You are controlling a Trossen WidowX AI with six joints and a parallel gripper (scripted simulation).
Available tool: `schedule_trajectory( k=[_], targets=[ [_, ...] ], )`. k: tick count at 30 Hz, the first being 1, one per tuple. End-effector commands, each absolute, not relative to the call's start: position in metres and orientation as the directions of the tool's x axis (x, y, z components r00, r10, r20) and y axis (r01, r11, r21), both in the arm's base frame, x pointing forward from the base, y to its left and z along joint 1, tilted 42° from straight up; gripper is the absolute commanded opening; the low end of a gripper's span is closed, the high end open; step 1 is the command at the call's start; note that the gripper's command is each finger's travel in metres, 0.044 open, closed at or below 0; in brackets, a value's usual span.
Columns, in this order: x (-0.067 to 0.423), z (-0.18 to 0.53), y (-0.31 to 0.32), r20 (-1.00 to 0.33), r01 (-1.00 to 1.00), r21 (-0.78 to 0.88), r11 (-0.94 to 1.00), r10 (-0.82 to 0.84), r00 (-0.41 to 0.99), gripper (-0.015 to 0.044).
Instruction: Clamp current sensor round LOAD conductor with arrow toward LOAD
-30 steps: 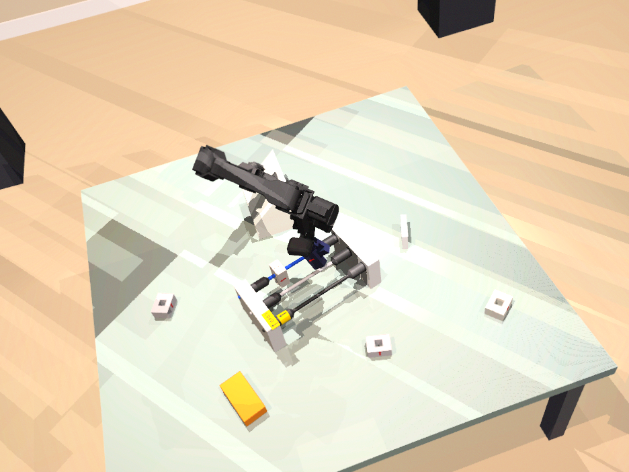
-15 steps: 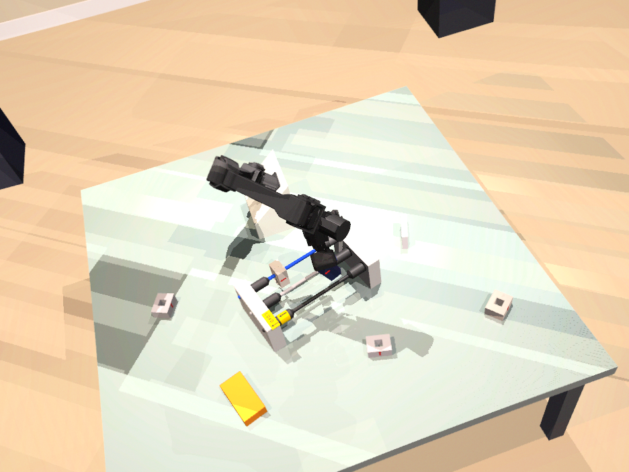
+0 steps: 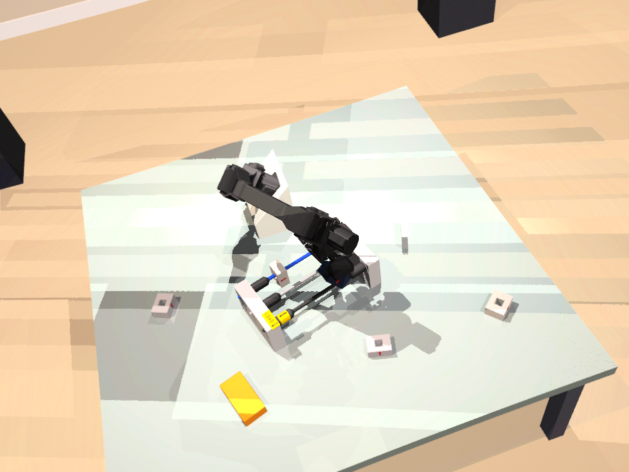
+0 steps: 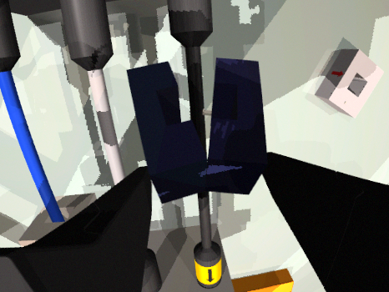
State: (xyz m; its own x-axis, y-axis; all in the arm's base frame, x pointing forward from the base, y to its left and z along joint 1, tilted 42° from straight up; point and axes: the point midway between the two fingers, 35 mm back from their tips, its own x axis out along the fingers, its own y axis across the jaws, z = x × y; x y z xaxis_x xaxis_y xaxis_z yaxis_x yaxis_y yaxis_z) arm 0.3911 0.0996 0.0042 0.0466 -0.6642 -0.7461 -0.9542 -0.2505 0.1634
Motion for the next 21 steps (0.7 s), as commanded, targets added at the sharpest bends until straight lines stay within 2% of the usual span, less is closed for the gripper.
schedule_trajectory(
  k=[1, 21],
  targets=[
    [0.395, 0.004, 0.1, -0.747, -0.952, 0.157, -0.264, -0.662, 0.06, 0.0],
    [0.398, -0.021, 0.078, -0.747, -0.952, 0.157, -0.264, -0.662, 0.061, 0.0]
  ],
)
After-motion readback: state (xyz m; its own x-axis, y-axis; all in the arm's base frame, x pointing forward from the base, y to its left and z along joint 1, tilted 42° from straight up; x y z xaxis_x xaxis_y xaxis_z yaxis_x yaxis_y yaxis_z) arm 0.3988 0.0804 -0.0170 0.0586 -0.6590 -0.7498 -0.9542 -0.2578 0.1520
